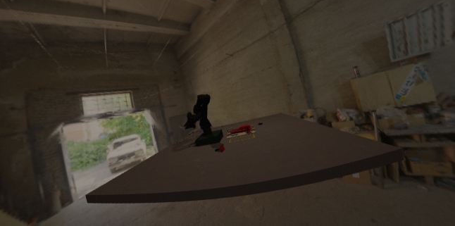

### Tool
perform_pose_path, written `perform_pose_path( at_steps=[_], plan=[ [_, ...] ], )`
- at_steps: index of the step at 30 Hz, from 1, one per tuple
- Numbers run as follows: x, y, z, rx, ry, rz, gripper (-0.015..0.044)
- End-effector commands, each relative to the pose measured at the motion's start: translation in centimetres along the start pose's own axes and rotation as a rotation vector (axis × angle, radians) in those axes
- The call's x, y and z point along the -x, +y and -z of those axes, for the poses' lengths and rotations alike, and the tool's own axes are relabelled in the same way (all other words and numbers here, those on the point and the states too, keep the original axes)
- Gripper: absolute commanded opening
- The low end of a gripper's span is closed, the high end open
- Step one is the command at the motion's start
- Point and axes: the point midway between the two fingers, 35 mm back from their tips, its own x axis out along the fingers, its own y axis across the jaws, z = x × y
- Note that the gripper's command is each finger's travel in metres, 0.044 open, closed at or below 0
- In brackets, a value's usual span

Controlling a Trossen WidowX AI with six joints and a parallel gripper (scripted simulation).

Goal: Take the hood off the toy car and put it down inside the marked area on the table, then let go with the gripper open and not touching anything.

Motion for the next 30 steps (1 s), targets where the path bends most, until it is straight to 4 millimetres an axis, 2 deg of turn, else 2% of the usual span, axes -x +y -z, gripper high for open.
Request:
perform_pose_path(
  at_steps=[1,3,8,9,14,19,25,30],
  plan=[
    [0.1,-0.1,-0.1,-0.006,0.000,0.006,0.0247],
    [0.7,-1.2,-0.5,-0.054,-0.004,0.056,0.0300],
    [3.8,-5.0,-1.6,-0.246,-0.029,0.242,0.0431],
    [4.6,-5.7,-1.7,-0.286,-0.036,0.278,0.0440],
    [8.9,-9.0,-1.7,-0.496,-0.070,0.460,0.0440],
    [14.1,-11.5,-0.6,-0.721,-0.119,0.636,0.0440],
    [20.5,-13.1,2.2,-1.005,-0.215,0.817,0.0440],
    [25.8,-13.1,5.6,-1.250,-0.313,0.951,0.0440]
  ],
)
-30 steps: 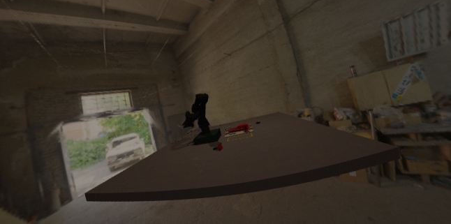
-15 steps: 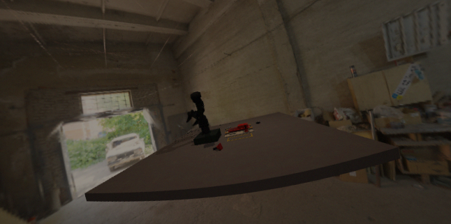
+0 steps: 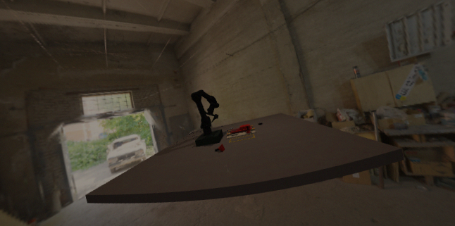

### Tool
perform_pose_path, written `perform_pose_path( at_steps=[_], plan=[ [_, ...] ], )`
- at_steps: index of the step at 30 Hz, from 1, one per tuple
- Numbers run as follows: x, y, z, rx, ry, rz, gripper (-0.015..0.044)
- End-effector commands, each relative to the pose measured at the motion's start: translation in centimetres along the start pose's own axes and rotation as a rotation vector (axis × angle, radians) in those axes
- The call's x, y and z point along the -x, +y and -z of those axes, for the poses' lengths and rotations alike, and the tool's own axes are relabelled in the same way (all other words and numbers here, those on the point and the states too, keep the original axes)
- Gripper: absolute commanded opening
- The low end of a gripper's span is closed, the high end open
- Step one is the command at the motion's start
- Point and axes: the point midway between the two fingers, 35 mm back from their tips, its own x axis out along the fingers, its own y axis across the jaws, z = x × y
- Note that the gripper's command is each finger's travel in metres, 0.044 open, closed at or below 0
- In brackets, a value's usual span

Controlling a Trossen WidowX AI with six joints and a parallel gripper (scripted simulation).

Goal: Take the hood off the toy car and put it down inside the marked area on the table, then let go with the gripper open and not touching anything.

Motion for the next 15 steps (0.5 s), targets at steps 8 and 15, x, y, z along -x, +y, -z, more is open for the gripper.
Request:
perform_pose_path(
  at_steps=[8,15],
  plan=[
    [4.4,-10.2,0.1,-0.466,-0.076,0.192,0.0440],
    [8.6,-17.3,2.8,-0.849,-0.148,0.329,0.0440]
  ],
)
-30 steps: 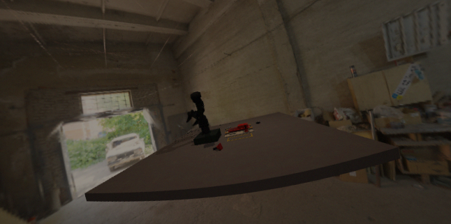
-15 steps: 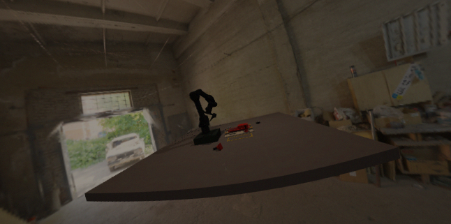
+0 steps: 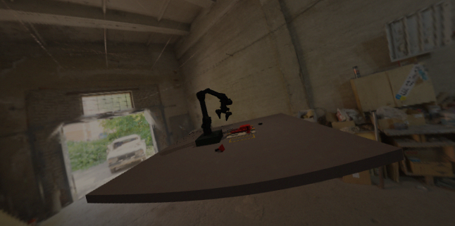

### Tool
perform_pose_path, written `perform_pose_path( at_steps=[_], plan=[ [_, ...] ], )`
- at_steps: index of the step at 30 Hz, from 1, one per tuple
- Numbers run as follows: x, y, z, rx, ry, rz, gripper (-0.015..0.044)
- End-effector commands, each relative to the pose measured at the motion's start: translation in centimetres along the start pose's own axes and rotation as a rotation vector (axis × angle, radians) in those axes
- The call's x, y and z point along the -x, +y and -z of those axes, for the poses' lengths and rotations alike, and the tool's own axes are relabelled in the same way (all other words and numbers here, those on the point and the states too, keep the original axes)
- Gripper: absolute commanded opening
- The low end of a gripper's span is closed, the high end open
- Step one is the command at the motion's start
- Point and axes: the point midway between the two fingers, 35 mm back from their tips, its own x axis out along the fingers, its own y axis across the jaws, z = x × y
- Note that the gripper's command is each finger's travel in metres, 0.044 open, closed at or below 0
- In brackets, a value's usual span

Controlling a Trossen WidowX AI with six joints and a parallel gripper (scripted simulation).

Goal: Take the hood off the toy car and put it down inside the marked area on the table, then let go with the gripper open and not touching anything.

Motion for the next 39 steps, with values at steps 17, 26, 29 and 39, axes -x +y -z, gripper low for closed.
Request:
perform_pose_path(
  at_steps=[17,26,29,39],
  plan=[
    [6.4,-23.5,0.3,-1.030,-0.172,0.328,0.0440],
    [6.1,-23.6,0.3,-1.030,-0.172,0.328,0.0440],
    [5.9,-23.7,0.3,-1.030,-0.172,0.328,0.0440],
    [5.1,-24.1,0.3,-1.030,-0.172,0.328,0.0440]
  ],
)
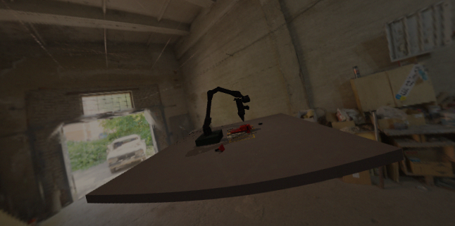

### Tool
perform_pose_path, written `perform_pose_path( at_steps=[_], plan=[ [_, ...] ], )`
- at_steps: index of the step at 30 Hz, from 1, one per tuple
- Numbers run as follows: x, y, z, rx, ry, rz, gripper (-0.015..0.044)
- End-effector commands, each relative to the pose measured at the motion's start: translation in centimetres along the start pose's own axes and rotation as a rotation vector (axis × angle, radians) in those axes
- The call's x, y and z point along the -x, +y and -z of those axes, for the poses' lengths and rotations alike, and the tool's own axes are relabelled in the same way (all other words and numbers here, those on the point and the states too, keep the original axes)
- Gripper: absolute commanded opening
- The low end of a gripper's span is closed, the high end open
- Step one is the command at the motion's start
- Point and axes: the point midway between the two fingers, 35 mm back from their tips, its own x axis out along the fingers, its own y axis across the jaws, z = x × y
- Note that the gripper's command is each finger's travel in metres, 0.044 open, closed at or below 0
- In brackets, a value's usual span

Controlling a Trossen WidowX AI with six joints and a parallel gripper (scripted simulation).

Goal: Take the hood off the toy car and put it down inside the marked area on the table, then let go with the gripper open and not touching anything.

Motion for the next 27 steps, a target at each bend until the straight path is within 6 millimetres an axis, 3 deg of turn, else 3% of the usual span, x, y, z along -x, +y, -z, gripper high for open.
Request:
perform_pose_path(
  at_steps=[1,27],
  plan=[
    [-0.8,-0.1,0.1,-0.004,0.011,0.007,0.0440],
    [-3.0,-0.2,0.1,-0.004,0.011,0.007,0.0440]
  ],
)
